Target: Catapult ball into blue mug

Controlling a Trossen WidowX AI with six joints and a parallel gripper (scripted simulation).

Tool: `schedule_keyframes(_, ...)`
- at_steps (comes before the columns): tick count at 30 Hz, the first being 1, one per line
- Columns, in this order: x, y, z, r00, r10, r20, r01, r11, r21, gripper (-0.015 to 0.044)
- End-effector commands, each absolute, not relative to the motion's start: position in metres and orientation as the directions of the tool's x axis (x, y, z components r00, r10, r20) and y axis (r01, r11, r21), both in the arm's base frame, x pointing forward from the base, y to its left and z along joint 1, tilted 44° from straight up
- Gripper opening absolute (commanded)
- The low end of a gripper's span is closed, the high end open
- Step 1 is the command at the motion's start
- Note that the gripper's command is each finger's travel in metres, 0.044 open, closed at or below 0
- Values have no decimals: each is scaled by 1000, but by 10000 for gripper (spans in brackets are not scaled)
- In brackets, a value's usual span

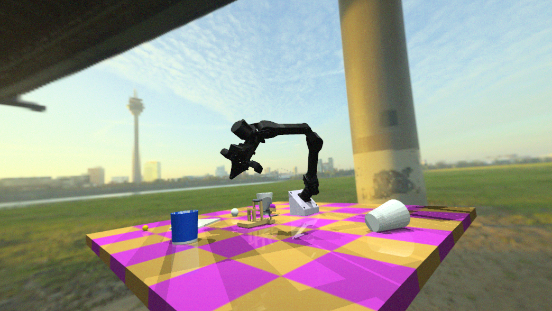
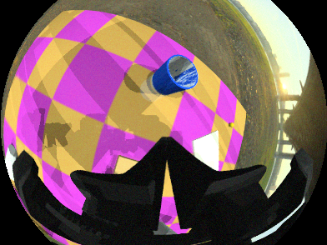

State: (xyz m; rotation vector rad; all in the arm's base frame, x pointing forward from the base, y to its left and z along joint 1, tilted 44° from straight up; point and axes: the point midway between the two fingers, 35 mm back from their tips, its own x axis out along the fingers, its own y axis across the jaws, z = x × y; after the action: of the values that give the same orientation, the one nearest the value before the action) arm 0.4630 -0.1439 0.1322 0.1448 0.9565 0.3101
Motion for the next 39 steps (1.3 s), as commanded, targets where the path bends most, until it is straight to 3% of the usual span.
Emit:
schedule_keyframes(1,450,-129,127,490,315,-813,-261,943,208,0)
schedule_keyframes(19,372,-77,111,270,212,-939,-637,771,-10,0)
schedule_keyframes(39,275,-45,93,24,35,-999,-958,287,-13,0)
